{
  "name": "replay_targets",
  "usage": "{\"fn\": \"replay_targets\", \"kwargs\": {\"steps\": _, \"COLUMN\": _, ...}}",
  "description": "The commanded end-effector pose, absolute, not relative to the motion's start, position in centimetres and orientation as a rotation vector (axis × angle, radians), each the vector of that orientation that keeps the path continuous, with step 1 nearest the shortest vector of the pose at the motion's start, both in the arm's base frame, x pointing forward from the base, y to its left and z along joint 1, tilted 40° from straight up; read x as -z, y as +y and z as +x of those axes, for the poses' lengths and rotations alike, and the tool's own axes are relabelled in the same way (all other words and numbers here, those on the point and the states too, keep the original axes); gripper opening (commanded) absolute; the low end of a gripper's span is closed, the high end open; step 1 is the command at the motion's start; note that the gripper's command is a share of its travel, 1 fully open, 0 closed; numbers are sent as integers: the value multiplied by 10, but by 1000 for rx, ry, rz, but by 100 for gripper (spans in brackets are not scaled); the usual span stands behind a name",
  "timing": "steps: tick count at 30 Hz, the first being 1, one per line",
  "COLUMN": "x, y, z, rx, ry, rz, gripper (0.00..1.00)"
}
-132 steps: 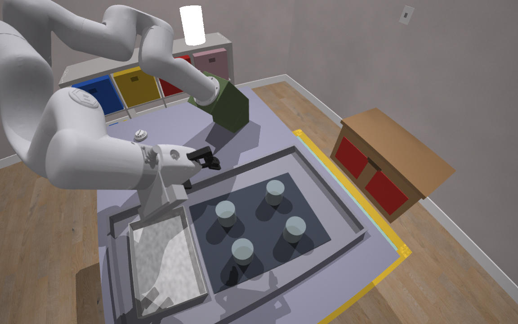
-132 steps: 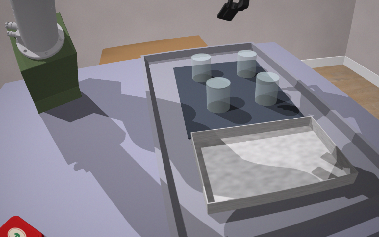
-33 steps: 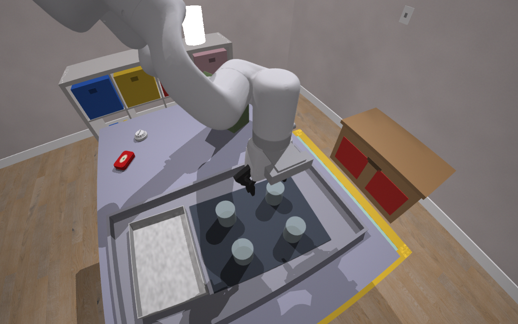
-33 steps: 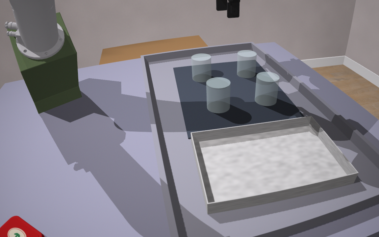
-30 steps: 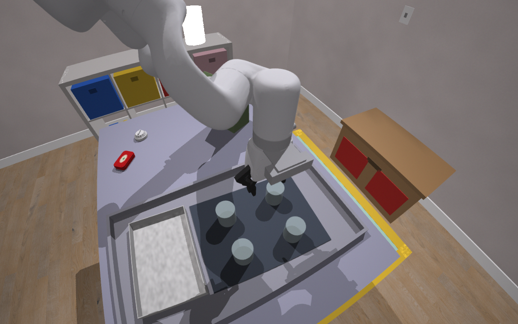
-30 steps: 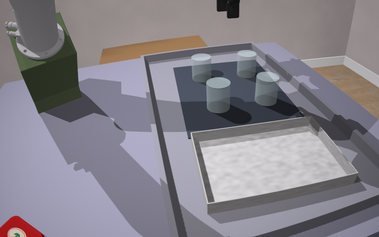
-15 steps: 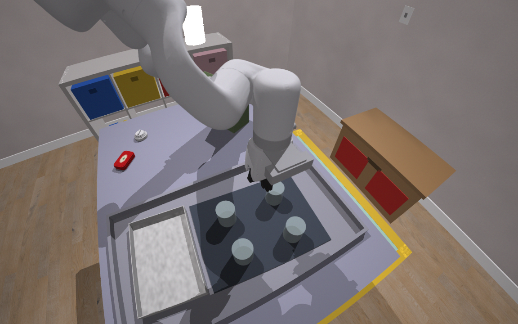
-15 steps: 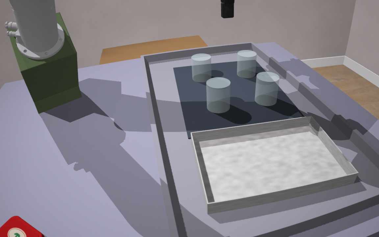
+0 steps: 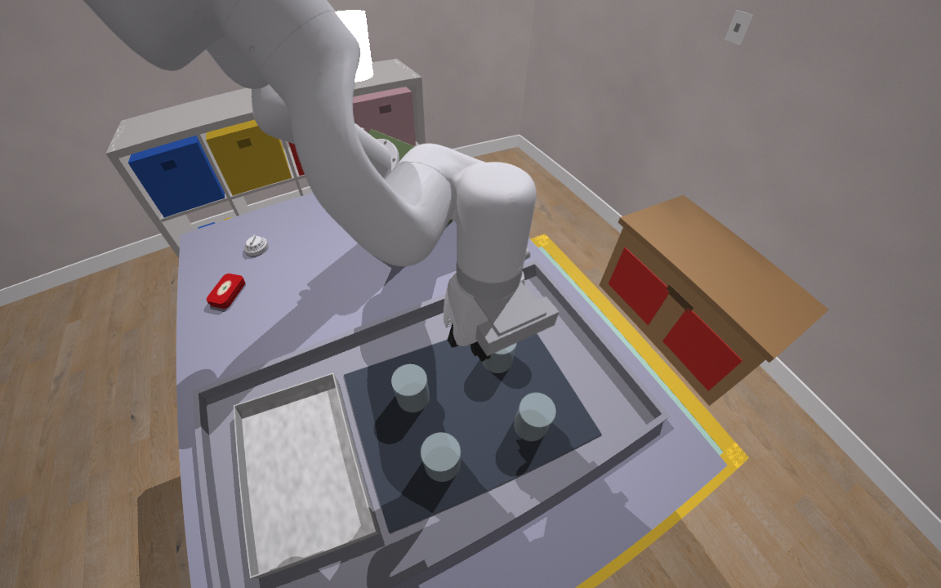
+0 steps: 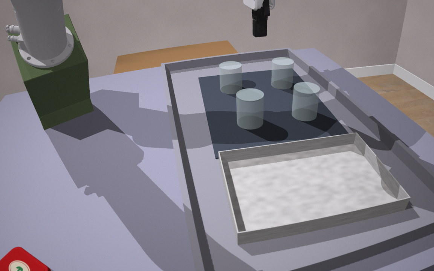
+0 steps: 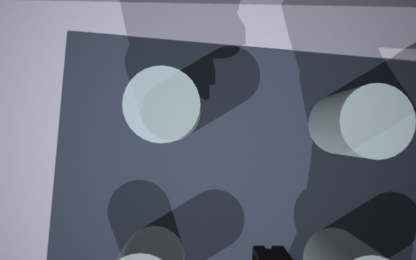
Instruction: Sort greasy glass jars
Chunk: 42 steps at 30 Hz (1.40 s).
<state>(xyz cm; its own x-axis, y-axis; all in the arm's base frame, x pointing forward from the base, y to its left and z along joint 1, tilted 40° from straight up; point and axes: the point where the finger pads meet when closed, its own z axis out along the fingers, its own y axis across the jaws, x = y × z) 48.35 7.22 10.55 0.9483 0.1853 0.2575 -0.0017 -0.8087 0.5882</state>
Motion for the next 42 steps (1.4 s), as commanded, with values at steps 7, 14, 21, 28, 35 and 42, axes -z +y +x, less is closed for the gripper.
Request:
{"fn": "replay_targets", "kwargs": {"steps": 7, "x": -84, "y": 41, "z": 502, "rx": -410, "ry": 133, "rz": 2486, "gripper": 0}}
{"fn": "replay_targets", "kwargs": {"steps": 14, "x": -109, "y": 9, "z": 507, "rx": -410, "ry": 133, "rz": 2486, "gripper": 0}}
{"fn": "replay_targets", "kwargs": {"steps": 21, "x": -145, "y": -36, "z": 514, "rx": -410, "ry": 133, "rz": 2486, "gripper": 0}}
{"fn": "replay_targets", "kwargs": {"steps": 28, "x": -134, "y": -44, "z": 519, "rx": -410, "ry": 133, "rz": 2486, "gripper": 0}}
{"fn": "replay_targets", "kwargs": {"steps": 35, "x": -112, "y": -60, "z": 528, "rx": -410, "ry": 133, "rz": 2486, "gripper": 0}}
{"fn": "replay_targets", "kwargs": {"steps": 42, "x": -86, "y": -79, "z": 539, "rx": -410, "ry": 133, "rz": 2486, "gripper": 0}}
